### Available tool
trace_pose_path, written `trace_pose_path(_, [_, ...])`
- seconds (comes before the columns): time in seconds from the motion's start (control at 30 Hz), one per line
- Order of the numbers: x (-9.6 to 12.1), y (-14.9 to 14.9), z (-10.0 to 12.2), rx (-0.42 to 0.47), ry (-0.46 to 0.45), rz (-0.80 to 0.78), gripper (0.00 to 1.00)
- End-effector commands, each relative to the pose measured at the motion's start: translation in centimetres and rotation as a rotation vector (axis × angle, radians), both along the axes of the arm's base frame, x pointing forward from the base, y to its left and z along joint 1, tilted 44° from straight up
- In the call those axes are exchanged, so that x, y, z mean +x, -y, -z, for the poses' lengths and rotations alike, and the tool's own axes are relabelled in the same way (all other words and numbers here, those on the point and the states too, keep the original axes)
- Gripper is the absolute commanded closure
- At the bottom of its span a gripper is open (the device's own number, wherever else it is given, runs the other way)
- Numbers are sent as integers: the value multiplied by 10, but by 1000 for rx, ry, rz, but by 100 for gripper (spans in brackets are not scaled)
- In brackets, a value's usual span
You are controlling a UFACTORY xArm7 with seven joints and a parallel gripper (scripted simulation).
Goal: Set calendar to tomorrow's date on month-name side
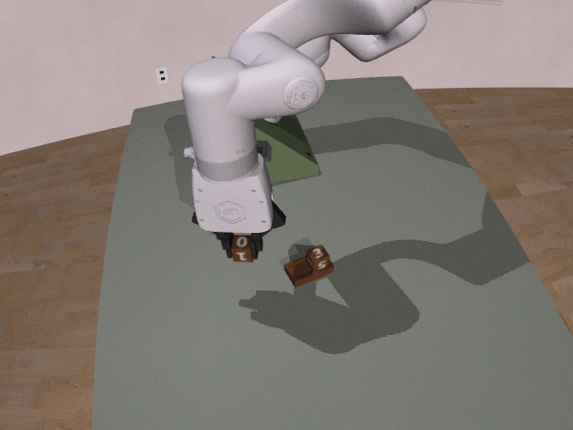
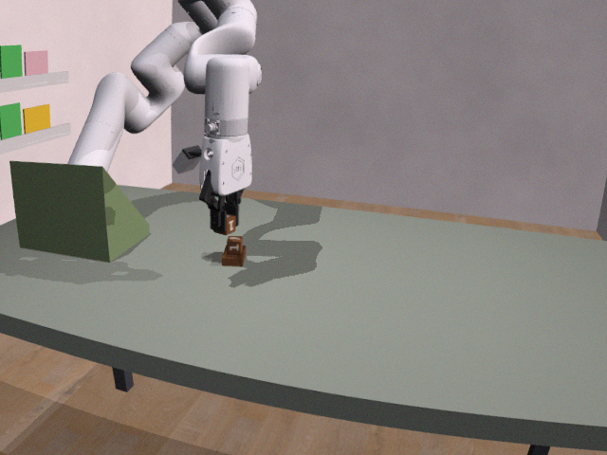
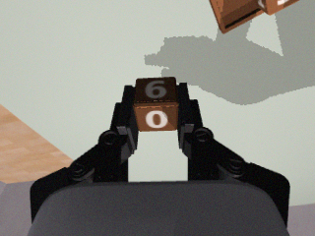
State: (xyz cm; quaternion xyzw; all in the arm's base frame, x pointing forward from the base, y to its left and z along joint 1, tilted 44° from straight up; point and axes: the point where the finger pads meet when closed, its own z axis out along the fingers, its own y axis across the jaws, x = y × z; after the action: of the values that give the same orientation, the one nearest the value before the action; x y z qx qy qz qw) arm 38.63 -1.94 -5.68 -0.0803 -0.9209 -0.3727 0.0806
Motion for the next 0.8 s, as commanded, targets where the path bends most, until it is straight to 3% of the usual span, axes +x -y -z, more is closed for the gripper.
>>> trace_pose_path(0.0, [2,2,-2,13,131,-114,73])
trace_pose_path(0.1, [2,2,-2,14,143,-125,73])
trace_pose_path(0.4, [4,3,-4,31,333,-315,73])
trace_pose_path(0.77, [4,3,-4,34,368,-349,73])
